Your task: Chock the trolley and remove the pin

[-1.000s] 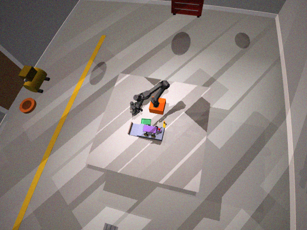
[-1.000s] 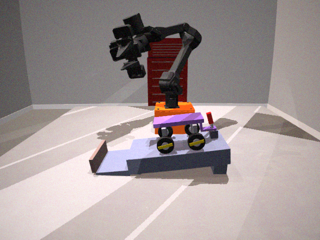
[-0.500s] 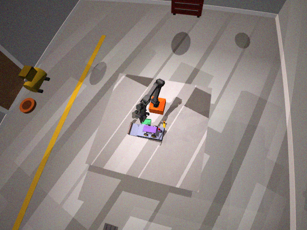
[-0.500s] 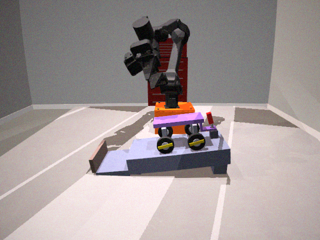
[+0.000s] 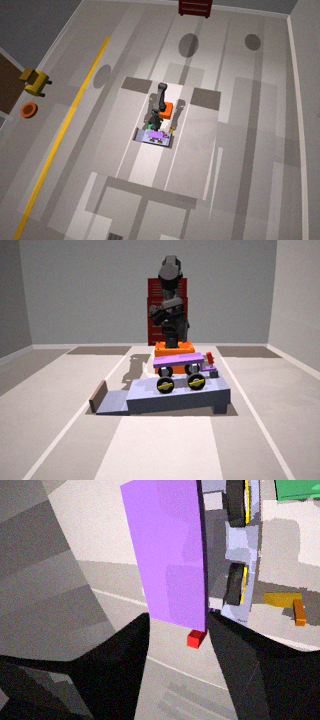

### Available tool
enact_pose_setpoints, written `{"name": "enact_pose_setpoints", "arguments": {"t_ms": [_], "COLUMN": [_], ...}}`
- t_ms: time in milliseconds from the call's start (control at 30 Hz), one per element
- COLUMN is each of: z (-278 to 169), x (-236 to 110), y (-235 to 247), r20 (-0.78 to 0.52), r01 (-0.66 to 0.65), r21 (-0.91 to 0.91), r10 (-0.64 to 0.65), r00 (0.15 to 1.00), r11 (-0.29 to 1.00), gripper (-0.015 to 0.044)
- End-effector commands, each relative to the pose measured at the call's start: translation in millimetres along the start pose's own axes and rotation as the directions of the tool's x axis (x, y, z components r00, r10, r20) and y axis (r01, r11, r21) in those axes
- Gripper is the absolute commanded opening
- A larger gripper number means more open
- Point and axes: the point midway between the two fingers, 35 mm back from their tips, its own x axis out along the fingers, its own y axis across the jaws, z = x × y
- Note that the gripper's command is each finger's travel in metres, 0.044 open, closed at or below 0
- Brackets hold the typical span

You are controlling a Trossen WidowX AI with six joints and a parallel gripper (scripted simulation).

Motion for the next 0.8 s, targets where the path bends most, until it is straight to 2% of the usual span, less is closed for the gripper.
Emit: {"name": "enact_pose_setpoints", "arguments": {"t_ms": [0,367,767], "z": [-15.1,-56.5,-83.0], "x": [7.7,25.6,27.8], "y": [-13.0,-70.3,-132.1], "r20": [-0.003,0.043,0.215], "r01": [0.071,0.310,0.526], "r21": [-0.015,-0.102,-0.201], "r10": [-0.071,-0.307,-0.487], "r00": [0.997,0.951,0.846], "r11": [0.997,0.945,0.826], "gripper": [0.0190,0.0190,0.0190]}}
